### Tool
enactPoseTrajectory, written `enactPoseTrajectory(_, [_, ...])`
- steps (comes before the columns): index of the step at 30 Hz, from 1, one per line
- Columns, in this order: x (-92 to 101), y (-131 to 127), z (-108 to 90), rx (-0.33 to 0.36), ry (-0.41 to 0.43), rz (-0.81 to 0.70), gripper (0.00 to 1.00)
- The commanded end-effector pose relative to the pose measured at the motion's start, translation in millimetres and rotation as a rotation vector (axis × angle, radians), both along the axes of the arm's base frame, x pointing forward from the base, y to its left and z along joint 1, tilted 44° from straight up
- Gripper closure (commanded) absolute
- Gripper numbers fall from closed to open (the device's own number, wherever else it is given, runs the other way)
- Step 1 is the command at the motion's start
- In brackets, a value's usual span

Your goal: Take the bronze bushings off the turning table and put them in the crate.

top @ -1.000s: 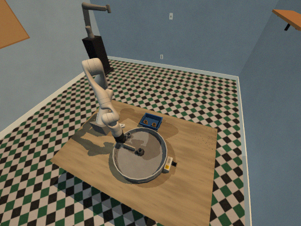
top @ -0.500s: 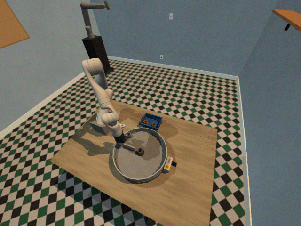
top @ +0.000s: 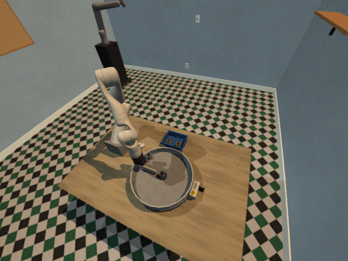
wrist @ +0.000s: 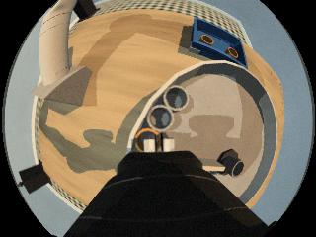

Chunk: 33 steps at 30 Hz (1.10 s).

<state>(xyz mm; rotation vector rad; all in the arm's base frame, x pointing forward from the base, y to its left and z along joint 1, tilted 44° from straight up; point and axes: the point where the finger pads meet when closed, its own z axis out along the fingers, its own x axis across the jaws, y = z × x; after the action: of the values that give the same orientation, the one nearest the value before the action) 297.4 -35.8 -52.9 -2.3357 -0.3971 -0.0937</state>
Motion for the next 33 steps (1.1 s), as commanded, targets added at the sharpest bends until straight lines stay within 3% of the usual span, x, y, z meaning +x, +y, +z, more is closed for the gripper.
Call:
enactPoseTrajectory(1, [2.4,0.1,0.5,-0.002,0.0,0.002,1.0])
enactPoseTrajectory(33, [2.9,-8.8,8.7,-0.003,0.0,0.002,1.0])
